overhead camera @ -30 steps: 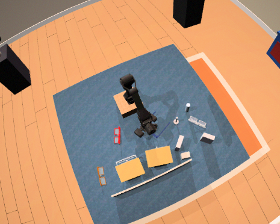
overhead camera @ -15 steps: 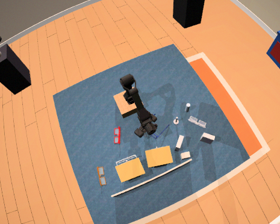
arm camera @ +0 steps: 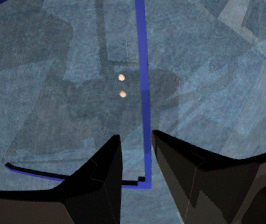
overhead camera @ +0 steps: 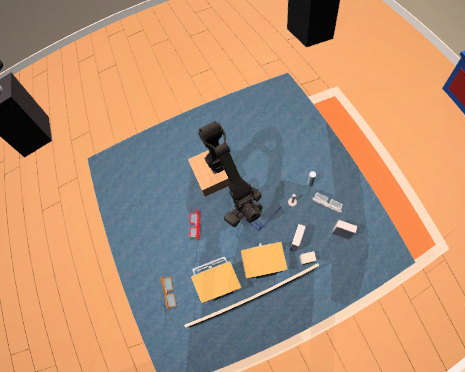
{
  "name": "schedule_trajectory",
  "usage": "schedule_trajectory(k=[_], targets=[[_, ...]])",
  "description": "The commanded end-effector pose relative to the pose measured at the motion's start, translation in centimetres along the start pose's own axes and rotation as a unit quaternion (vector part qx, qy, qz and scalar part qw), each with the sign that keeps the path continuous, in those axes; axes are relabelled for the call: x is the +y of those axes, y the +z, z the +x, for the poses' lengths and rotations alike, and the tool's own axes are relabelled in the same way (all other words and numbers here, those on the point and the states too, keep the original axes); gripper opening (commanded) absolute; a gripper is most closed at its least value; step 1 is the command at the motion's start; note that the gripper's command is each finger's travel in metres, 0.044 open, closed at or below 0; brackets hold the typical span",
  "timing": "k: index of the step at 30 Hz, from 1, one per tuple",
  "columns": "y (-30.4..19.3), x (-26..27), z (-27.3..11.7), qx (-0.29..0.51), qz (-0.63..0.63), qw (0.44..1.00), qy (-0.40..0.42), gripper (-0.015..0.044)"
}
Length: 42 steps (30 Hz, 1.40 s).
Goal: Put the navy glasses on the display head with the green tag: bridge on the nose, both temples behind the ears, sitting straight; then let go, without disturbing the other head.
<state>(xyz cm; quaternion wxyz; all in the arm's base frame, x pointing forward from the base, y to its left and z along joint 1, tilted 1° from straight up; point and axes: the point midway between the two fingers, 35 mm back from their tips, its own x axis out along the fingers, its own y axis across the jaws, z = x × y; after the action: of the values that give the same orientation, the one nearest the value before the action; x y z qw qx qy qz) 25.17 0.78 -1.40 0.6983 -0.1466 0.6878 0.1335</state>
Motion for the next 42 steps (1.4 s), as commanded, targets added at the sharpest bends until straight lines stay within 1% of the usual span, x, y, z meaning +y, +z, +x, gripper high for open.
schedule_trajectory(k=[1, 5, 7, 10, 15, 18, 19, 28, 30, 31, 42], targets=[[-0.1, 0.3, -0.2, 0.001, 0.002, 1.0, 0.0, 0.0107], [-0.1, 0.4, -0.6, 0.001, 0.001, 1.0, 0.0, 0.0107], [0.0, 0.1, -1.9, 0.001, 0.001, 1.0, -0.001, 0.0107], [-0.1, -0.6, -4.9, 0.001, 0.001, 1.0, -0.001, 0.0107], [-0.1, -0.7, -5.2, 0.001, 0.001, 1.0, -0.001, 0.0107], [0.2, -0.6, -4.7, -0.005, 0.005, 1.0, -0.002, 0.0186], [0.2, -0.6, -4.7, -0.005, 0.005, 1.0, -0.002, 0.02], [0.0, -0.1, -5.1, 0.001, 0.009, 1.0, -0.001, 0.02], [0.0, -0.1, -5.1, 0.001, 0.009, 1.0, -0.001, 0.0147], [0.0, -0.1, -5.1, 0.001, 0.009, 1.0, -0.001, 0.014], [0.0, -0.1, -4.8, 0.001, 0.009, 1.0, -0.001, 0.014]])
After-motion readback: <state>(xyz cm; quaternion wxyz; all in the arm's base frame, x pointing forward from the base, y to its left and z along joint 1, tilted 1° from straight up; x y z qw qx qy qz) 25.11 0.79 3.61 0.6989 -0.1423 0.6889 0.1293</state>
